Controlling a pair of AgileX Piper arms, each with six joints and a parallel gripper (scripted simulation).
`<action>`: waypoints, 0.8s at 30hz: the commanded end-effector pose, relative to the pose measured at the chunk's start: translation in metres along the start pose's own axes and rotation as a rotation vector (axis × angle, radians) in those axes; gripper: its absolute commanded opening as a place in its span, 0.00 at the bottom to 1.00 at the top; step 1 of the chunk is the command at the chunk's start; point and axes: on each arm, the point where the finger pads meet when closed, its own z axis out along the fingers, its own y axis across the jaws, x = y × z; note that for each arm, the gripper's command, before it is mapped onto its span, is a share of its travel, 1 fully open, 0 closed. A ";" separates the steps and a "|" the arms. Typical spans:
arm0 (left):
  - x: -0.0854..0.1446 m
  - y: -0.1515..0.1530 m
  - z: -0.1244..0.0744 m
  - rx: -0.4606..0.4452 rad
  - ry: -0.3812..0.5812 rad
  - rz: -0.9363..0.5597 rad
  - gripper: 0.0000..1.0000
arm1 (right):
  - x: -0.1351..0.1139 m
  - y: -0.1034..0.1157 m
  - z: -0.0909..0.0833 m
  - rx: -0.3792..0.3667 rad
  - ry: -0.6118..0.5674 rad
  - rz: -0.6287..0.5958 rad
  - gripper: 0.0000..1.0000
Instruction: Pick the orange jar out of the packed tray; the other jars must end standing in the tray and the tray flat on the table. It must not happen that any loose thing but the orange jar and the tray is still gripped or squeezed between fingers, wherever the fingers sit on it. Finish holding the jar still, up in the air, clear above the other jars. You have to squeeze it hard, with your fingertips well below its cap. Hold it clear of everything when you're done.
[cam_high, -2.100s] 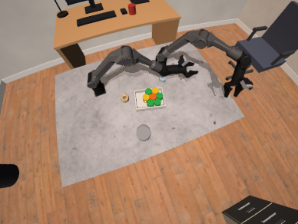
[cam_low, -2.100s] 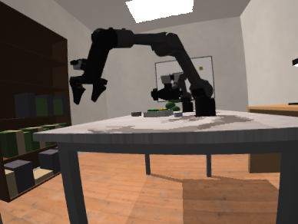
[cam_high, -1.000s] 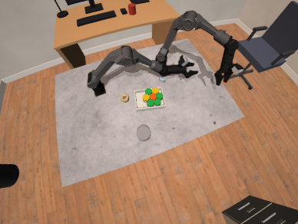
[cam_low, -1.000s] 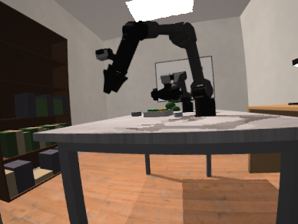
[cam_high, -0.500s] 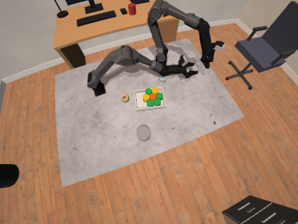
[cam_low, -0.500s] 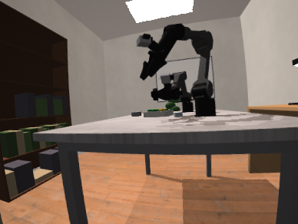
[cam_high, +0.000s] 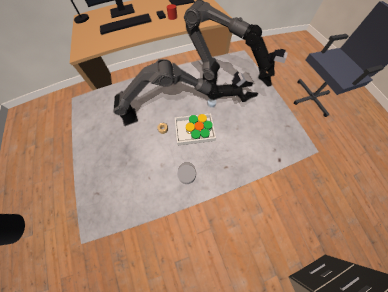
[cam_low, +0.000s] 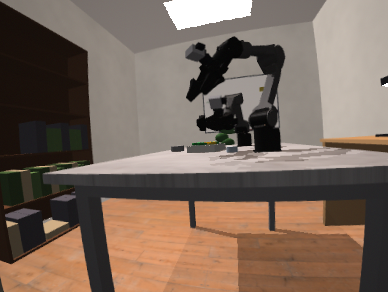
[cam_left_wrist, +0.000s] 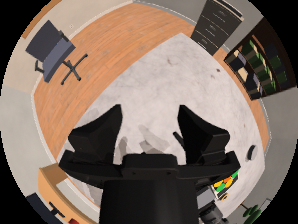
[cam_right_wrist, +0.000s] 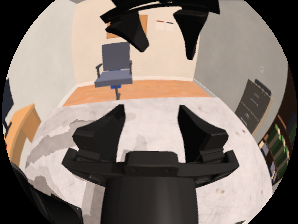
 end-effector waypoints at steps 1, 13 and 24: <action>0.000 0.000 0.000 -0.009 0.002 -0.002 1.00 | -0.002 0.000 0.000 0.000 -0.003 0.000 0.97; 0.046 0.137 -0.038 -0.406 0.001 -0.484 1.00 | -0.002 0.000 0.000 0.000 -0.003 0.000 0.97; 0.067 0.211 -0.059 -0.516 -0.001 -0.605 1.00 | -0.002 0.000 0.000 0.000 -0.003 0.000 0.97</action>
